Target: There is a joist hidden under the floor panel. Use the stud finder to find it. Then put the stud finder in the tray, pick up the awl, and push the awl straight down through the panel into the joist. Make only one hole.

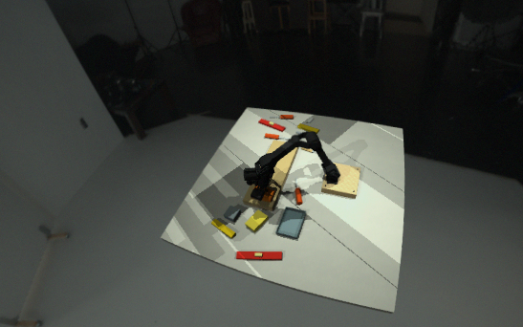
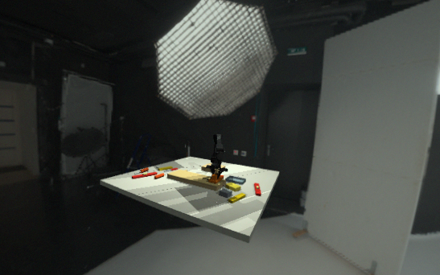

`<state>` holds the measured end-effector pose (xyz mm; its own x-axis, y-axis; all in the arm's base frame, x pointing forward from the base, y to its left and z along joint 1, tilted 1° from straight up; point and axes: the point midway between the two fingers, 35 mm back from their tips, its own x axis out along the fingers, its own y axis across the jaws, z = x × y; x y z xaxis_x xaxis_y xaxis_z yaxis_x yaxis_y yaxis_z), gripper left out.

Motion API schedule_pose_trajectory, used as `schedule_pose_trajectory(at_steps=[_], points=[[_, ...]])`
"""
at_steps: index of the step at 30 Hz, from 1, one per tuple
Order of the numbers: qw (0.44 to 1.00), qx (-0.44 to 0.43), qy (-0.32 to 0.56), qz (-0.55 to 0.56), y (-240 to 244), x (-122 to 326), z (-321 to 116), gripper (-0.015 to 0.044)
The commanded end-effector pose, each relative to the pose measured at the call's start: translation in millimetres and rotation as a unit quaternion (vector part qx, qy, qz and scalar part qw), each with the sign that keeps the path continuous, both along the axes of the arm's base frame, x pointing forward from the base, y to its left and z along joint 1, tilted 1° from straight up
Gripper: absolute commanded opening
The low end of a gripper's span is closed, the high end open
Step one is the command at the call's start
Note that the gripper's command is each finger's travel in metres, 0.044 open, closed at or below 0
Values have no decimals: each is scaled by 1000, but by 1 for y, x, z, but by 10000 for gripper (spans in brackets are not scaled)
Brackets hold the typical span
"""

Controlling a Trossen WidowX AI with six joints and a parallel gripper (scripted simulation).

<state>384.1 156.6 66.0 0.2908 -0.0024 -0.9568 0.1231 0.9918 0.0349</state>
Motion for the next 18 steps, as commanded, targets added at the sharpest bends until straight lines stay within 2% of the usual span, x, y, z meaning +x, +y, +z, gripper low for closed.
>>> schedule_pose_trajectory(at_steps=[1,18], points=[[1000,0,0,-1,-1,0,0,0],[1000,-1,0,-2,-16,0,-1,0]])
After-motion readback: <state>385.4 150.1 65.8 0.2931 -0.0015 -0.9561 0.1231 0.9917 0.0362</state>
